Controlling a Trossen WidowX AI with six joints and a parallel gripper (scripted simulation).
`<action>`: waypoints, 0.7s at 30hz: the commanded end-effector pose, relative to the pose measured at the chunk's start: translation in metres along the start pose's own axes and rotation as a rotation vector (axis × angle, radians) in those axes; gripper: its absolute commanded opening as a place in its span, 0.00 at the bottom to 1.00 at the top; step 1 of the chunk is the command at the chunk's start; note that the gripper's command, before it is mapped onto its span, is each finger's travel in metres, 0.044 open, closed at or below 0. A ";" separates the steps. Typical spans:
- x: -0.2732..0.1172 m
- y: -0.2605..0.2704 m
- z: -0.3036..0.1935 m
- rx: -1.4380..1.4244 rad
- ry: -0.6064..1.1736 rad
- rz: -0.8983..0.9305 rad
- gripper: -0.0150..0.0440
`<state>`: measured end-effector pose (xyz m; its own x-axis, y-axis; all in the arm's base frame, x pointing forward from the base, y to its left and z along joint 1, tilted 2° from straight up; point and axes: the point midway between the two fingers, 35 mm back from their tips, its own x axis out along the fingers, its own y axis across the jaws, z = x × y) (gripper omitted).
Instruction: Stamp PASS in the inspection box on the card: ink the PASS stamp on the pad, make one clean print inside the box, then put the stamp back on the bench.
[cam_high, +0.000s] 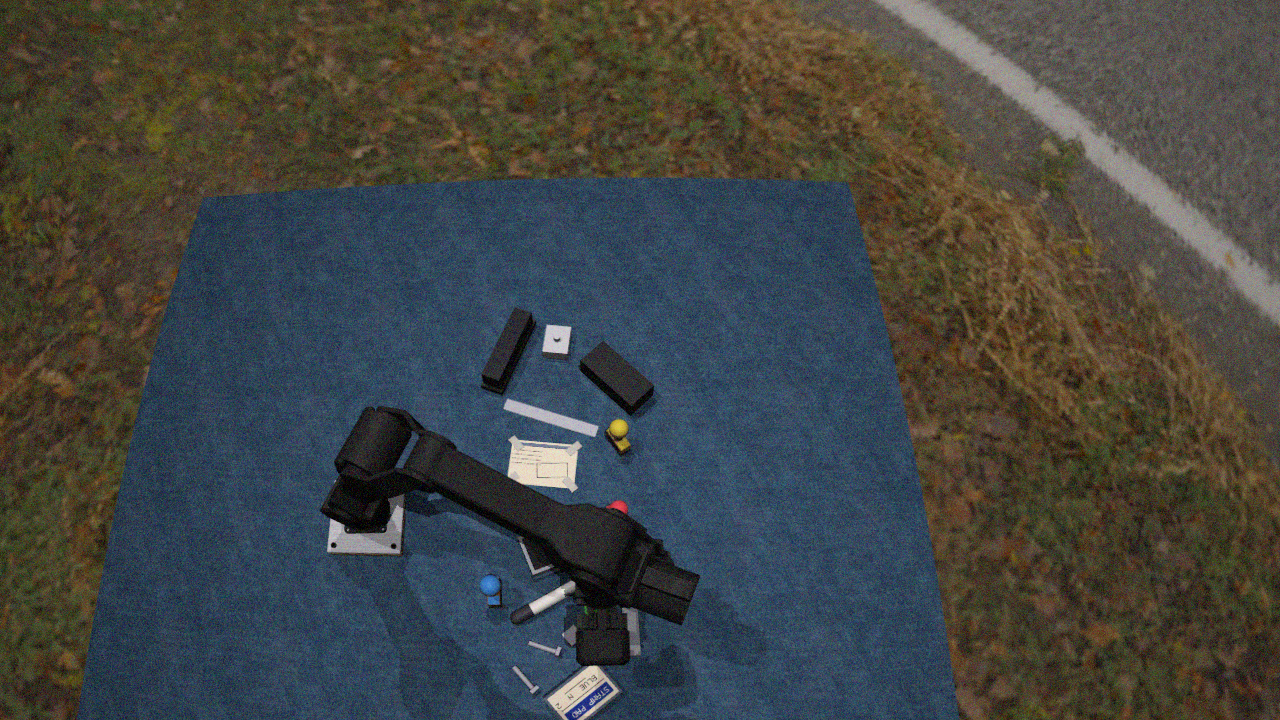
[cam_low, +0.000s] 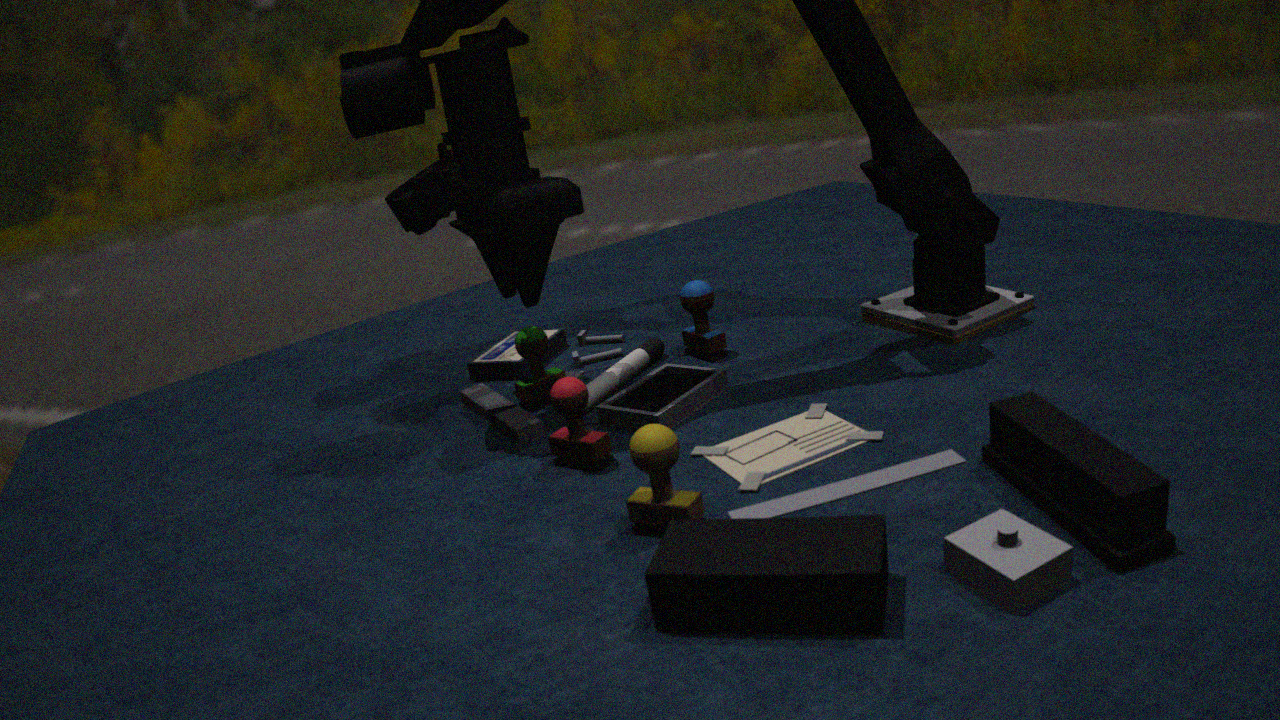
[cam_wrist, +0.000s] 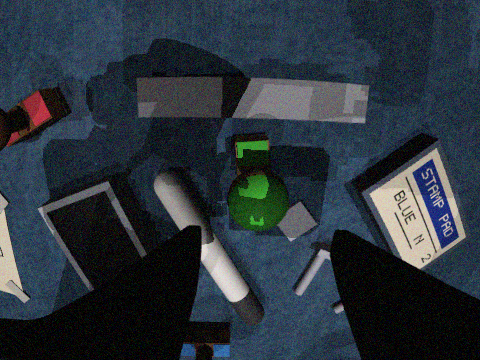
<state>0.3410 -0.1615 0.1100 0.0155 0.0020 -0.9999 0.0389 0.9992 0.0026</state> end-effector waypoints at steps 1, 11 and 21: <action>0.010 0.001 0.000 -0.007 0.007 0.008 0.63; 0.026 0.001 0.000 -0.007 0.007 0.008 0.63; 0.043 0.000 0.000 -0.007 0.007 0.008 0.63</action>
<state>0.3427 -0.1621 0.0751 0.0131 0.0031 -0.9999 0.0378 0.9993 0.0036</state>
